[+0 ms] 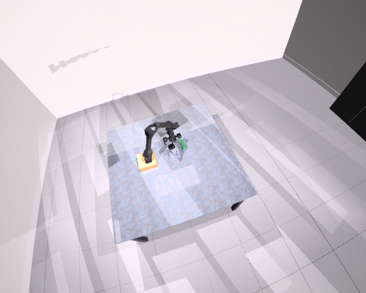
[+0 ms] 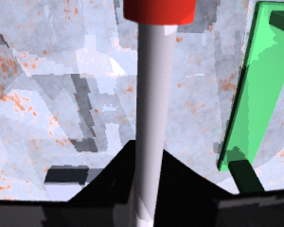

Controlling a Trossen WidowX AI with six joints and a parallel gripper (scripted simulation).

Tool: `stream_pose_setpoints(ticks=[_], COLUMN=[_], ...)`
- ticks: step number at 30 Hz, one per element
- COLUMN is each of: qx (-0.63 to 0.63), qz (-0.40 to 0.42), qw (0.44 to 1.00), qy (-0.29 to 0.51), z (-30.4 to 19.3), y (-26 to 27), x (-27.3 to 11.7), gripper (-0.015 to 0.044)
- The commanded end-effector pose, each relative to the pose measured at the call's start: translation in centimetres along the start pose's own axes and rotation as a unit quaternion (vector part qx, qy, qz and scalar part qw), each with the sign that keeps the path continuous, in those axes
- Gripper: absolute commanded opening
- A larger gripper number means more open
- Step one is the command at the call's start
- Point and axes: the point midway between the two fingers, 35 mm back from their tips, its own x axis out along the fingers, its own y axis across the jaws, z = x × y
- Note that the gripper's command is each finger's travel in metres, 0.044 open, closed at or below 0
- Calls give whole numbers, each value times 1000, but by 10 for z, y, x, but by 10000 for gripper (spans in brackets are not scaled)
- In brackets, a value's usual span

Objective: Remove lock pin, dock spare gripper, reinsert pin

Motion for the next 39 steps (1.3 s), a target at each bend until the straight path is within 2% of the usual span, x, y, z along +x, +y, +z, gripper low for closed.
stream_pose_setpoints(ticks=[1, 39], qx=[2, 4], qz=[0, -5], qw=[1000, 1000], qy=[-1, -2], z=[-2, -26], y=[-1, -1], x=[1, 6], gripper=[0, 0])
